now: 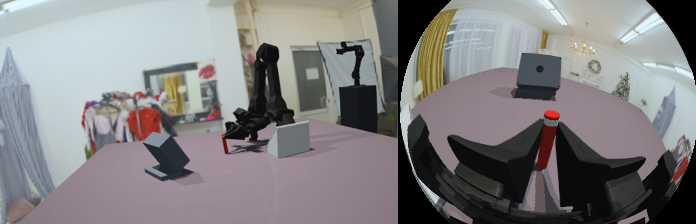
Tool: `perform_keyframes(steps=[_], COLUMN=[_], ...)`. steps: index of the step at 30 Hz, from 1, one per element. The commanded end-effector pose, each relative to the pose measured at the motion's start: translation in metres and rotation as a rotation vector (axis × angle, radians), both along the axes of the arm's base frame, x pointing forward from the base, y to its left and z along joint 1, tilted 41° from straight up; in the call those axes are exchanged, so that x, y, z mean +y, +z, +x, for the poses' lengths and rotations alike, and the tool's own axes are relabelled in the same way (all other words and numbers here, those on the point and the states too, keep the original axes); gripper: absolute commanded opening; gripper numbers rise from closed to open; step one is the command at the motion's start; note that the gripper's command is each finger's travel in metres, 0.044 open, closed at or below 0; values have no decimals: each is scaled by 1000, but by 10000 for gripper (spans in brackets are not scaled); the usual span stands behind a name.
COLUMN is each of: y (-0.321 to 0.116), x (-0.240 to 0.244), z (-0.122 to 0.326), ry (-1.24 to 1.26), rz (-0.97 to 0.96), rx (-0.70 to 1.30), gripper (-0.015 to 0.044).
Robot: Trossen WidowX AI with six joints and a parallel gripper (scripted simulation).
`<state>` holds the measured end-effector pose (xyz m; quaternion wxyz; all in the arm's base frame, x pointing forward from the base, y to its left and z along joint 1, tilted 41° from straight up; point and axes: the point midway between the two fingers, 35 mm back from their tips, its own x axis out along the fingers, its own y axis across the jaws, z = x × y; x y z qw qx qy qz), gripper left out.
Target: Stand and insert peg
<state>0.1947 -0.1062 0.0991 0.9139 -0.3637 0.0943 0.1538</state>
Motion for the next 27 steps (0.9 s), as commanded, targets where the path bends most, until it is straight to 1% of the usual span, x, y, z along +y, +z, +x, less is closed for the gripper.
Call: perform_keyframes(steps=[1, 27], y=[-1, -3], x=[-2, -3], z=[-1, -4], ry=[-1, 30], rz=[0, 7], rx=[1, -33], gripper=[49, 49])
